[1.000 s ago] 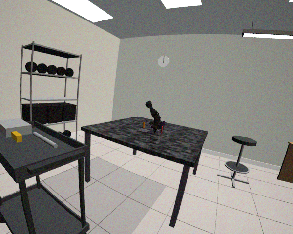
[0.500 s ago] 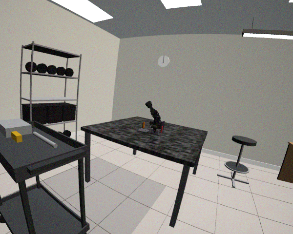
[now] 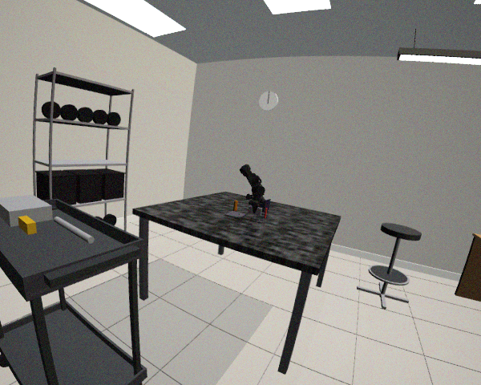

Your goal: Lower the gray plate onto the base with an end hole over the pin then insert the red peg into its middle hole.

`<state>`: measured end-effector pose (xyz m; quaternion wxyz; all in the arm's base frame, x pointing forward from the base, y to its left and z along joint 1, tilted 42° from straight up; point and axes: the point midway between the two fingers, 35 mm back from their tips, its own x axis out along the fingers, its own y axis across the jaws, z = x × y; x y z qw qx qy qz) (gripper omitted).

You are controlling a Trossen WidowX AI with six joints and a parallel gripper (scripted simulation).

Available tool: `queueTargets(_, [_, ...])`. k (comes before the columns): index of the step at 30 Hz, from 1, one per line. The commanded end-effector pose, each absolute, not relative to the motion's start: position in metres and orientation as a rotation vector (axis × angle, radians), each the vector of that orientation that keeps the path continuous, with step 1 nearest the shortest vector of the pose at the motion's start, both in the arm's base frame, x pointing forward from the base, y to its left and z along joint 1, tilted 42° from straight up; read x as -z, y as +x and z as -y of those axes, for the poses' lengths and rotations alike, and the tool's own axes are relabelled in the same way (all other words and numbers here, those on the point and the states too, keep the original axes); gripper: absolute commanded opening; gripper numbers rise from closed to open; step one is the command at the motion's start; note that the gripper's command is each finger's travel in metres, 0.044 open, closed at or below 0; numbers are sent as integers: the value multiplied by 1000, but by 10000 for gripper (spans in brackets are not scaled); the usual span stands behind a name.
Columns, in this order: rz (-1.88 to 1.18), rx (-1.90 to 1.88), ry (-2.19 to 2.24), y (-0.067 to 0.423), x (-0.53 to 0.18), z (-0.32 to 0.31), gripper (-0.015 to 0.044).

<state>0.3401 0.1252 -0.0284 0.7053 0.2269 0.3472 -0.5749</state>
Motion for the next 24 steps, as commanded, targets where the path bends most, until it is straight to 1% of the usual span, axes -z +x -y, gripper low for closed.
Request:
queueTargets(1, [-773,1275,515,340,19,-135,0])
queueTargets(24, [-773,1277,514,329,-40,-178,0])
